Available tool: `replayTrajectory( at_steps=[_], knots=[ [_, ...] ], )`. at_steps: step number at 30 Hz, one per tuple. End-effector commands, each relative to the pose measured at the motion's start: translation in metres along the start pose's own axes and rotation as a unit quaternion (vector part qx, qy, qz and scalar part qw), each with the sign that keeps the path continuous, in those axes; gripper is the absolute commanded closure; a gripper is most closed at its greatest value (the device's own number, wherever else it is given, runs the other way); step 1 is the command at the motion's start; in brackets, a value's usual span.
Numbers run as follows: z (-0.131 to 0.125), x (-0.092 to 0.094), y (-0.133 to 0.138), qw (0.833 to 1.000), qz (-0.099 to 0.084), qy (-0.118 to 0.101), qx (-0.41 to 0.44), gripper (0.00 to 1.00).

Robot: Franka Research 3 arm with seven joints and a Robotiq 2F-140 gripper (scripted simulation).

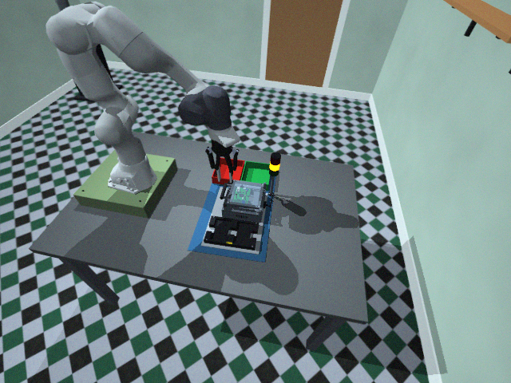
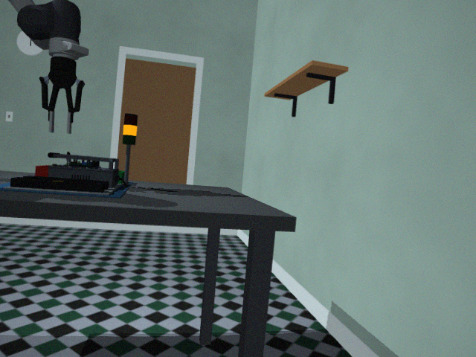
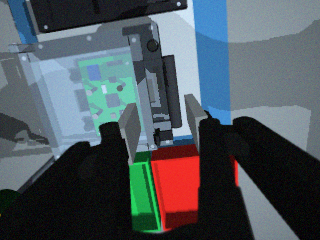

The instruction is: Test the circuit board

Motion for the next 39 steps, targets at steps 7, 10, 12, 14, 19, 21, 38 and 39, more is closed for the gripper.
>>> replayTrajectory(
  at_steps=[7,10,12,14,19,21,38,39],
  knots=[
    [0.0002,0.0093,0.0093,1.0,-0.017,0.0,-0.009,0.7],
    [0.0002,0.0093,0.0093,1.0,-0.017,0.0,-0.009,0.0],
    [0.0002,0.0093,0.0093,1.0,-0.017,0.0,-0.009,0.0],
    [0.0002,0.0093,0.0093,1.0,-0.017,0.0,-0.009,0.0],
    [0.0002,0.0093,0.0093,1.0,-0.017,0.0,-0.009,0.0],
    [0.0002,0.0093,0.0093,1.0,-0.017,0.0,-0.009,0.0],
    [0.0002,0.0093,0.0093,1.0,-0.017,0.0,-0.009,0.0],
    [0.0002,0.0093,0.0093,1.0,-0.017,0.0,-0.009,0.0]
  ],
)
Point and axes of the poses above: the point where the finger pads meet when closed, its own x axis back along the fingers, its own y axis across the jaws, z = x × y, the point moved 2 cm from there along x, back along the fingers, and after that the axes turned 5 degrees about x, right-handed, at the moved point
